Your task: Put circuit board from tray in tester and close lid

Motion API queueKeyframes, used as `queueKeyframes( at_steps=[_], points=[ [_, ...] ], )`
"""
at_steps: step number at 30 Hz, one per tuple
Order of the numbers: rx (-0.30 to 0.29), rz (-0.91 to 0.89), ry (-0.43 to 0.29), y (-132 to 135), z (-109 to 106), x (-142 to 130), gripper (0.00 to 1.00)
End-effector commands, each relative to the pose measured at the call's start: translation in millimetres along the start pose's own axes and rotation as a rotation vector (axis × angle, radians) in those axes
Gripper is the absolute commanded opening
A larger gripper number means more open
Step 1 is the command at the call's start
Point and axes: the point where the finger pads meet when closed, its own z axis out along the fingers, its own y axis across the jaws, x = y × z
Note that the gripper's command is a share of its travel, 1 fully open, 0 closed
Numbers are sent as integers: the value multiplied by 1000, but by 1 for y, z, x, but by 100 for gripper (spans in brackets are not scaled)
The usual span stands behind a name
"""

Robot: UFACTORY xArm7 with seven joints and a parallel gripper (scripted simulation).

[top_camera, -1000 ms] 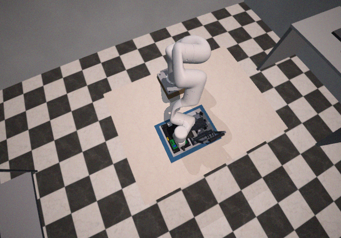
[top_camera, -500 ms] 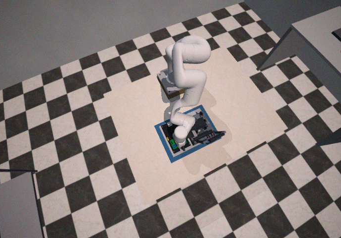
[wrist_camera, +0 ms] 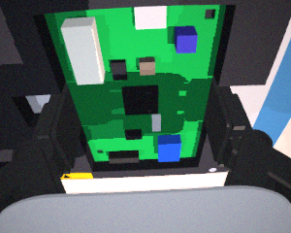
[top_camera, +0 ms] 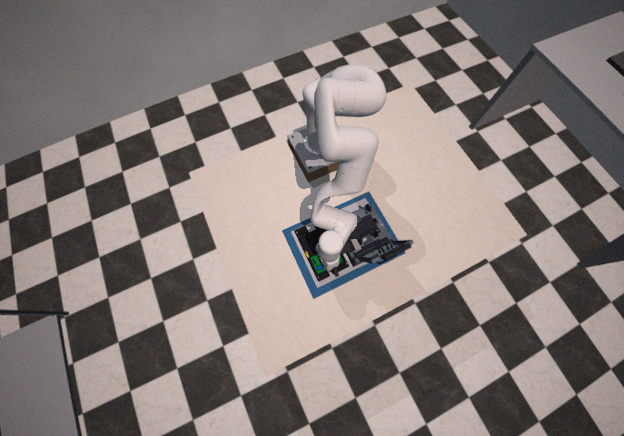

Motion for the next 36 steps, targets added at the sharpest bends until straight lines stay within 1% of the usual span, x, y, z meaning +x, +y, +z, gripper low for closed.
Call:
queueKeyframes(
  at_steps=[1, 18, 36],
  points=[
    [-4, 0, -1, 2, -2, -1, 79],
    [-4, 0, -1, 2, -3, -1, 79],
    [-4, 0, -1, 1, -15, -1, 79]
  ],
)
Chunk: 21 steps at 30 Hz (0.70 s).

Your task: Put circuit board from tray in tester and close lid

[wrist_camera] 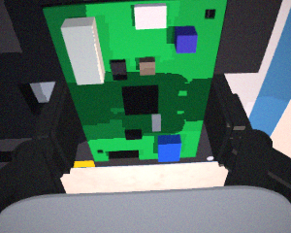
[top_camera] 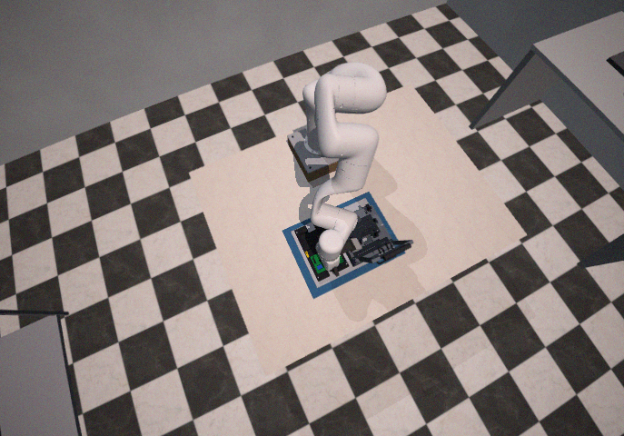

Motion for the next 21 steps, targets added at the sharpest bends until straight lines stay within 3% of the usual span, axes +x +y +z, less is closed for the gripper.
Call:
queueKeyframes(
  at_steps=[1, 21],
  points=[
    [-4, 0, -2, 2, -6, -1, 79],
    [-4, 0, -2, 2, -20, -1, 79]
  ],
)
